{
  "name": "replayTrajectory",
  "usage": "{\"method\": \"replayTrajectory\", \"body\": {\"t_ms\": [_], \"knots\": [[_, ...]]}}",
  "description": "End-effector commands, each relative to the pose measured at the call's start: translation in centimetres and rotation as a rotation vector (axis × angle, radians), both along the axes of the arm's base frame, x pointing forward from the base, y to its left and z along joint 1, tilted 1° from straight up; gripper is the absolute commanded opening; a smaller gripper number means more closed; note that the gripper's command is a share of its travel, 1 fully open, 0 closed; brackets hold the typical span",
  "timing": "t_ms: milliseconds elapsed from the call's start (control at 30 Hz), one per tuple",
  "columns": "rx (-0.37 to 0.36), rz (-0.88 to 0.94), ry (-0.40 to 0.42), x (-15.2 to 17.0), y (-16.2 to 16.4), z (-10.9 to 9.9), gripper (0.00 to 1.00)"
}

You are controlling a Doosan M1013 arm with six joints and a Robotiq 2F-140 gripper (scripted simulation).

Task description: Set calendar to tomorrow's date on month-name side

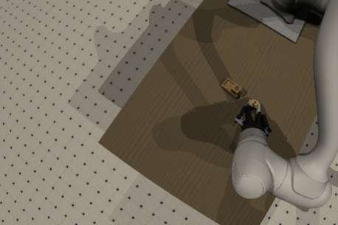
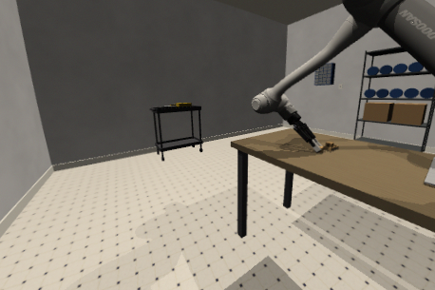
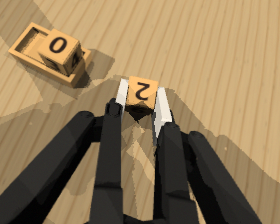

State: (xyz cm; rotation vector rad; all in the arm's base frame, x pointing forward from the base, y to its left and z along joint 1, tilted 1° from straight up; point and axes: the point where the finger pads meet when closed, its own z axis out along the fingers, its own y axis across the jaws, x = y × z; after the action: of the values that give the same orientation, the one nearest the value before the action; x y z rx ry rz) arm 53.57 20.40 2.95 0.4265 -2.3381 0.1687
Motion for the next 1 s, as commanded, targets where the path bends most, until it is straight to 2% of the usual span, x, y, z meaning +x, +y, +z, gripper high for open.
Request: {"method": "replayTrajectory", "body": {"t_ms": [0, 200, 633, 767, 800, 967], "knots": [[0.0, 0.0, 0.0, 0.0, 0.0, 0.02, 0.16], [0.0, 0.0, 0.0, 0.0, 0.0, 0.02, 0.16], [0.0, 0.0, 0.0, 0.0, 0.0, 0.02, 0.28], [0.0, 0.0, 0.0, 0.0, 0.0, 0.02, 0.28], [0.0, 0.0, 0.0, 0.0, 0.0, 0.02, 0.4], [0.0, 0.0, 0.0, 0.0, 0.0, 0.02, 0.4]]}}
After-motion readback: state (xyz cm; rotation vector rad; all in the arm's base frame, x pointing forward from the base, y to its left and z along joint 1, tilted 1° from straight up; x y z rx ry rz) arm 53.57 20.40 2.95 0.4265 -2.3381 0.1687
